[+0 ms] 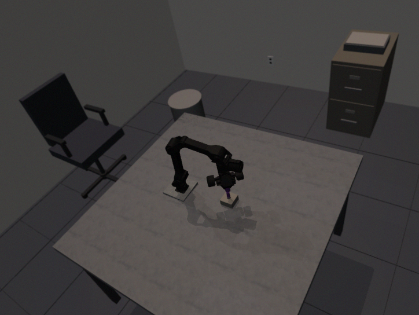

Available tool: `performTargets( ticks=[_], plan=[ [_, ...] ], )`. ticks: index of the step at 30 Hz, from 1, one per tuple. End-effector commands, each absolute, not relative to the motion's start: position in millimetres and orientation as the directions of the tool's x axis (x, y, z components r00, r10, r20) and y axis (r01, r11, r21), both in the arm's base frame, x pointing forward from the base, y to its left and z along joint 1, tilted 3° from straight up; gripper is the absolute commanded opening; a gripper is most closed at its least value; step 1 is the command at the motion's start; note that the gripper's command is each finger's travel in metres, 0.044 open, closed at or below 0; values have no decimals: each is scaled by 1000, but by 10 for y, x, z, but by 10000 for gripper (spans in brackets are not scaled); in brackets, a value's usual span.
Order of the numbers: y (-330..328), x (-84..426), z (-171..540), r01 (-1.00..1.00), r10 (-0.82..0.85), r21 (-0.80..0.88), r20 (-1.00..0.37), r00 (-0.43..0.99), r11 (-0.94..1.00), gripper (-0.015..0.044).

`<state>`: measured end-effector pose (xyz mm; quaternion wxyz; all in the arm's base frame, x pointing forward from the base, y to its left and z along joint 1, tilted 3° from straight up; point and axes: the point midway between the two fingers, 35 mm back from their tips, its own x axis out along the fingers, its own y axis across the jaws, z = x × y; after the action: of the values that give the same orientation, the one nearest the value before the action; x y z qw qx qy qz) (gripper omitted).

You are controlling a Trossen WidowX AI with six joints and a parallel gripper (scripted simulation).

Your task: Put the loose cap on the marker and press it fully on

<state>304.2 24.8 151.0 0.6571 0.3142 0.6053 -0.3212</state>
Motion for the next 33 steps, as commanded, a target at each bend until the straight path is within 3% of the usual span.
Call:
performTargets(
  ticks=[1,33],
  plan=[
    [237,3036,1439,805,-46,17,-997,55,593,0],
    [218,3044,1042,805,-46,17,-997,55,593,0]
  ],
)
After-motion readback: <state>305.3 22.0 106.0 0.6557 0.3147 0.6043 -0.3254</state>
